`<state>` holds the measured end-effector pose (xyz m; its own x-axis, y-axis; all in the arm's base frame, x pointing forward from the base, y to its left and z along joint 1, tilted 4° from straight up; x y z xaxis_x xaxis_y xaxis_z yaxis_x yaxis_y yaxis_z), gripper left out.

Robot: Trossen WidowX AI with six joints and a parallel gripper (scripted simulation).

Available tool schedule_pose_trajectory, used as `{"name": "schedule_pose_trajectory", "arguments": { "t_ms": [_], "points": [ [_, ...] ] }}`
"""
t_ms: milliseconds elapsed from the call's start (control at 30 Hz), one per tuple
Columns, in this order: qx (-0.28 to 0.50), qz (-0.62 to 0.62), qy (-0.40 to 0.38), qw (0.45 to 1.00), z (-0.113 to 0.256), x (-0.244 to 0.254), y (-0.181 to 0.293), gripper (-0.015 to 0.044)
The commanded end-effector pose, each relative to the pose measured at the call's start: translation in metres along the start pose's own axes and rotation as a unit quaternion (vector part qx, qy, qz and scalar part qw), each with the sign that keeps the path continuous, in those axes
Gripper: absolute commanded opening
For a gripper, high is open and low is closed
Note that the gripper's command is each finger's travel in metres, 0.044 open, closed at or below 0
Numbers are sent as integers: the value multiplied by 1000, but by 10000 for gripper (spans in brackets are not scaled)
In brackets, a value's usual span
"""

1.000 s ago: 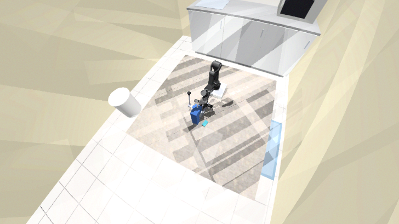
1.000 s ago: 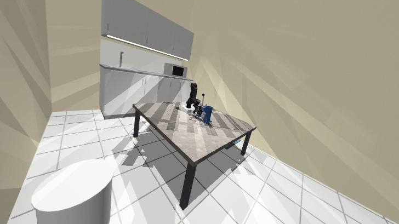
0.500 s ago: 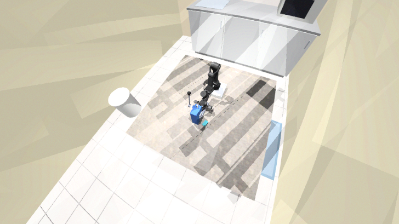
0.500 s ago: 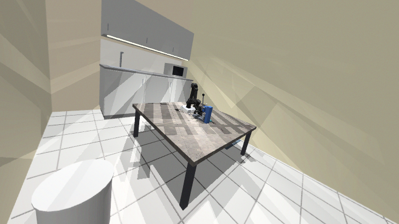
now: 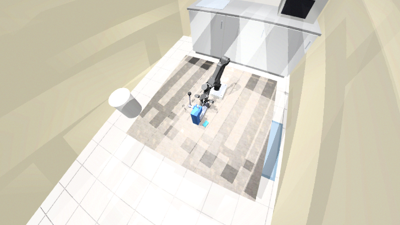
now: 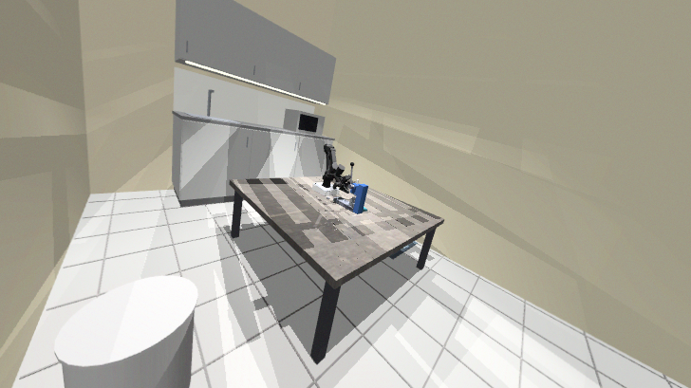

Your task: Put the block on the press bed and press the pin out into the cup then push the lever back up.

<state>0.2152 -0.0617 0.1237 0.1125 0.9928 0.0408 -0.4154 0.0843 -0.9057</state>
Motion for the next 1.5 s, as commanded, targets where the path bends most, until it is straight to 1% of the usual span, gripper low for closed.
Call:
{"name": "schedule_pose_trajectory", "arguments": {
  "t_ms": [0, 133, 467, 667, 1000, 1033, 1367, 1467],
  "points": [
    [3, 1, -3, 1000, 13, 1, 2, 30],
    [3, 1, -3, 1000, 10, 1, 4, 30],
    [3, 0, -3, 1000, -30, 4, 33, 30],
    [3, 0, -3, 1000, -39, 7, 46, 30],
    [3, 0, -3, 1000, -39, 7, 46, 292],
    [3, 0, -3, 1000, -39, 7, 46, 300],
    [3, 0, -3, 1000, -39, 7, 46, 300],
    [3, 0, -3, 1000, -54, 6, 37, 300]
  ]
}}
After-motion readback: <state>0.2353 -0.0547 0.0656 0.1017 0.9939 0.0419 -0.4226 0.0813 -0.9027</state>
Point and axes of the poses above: the point midway between the two fingers, 35 mm back from their tips, its own z axis back along the fingers, its own x axis across the jaws, y = z × x, the point moved 7 cm from there along z, back along the fingers, and after that the axes turned 4 degrees about -z, right-handed, at the moved point
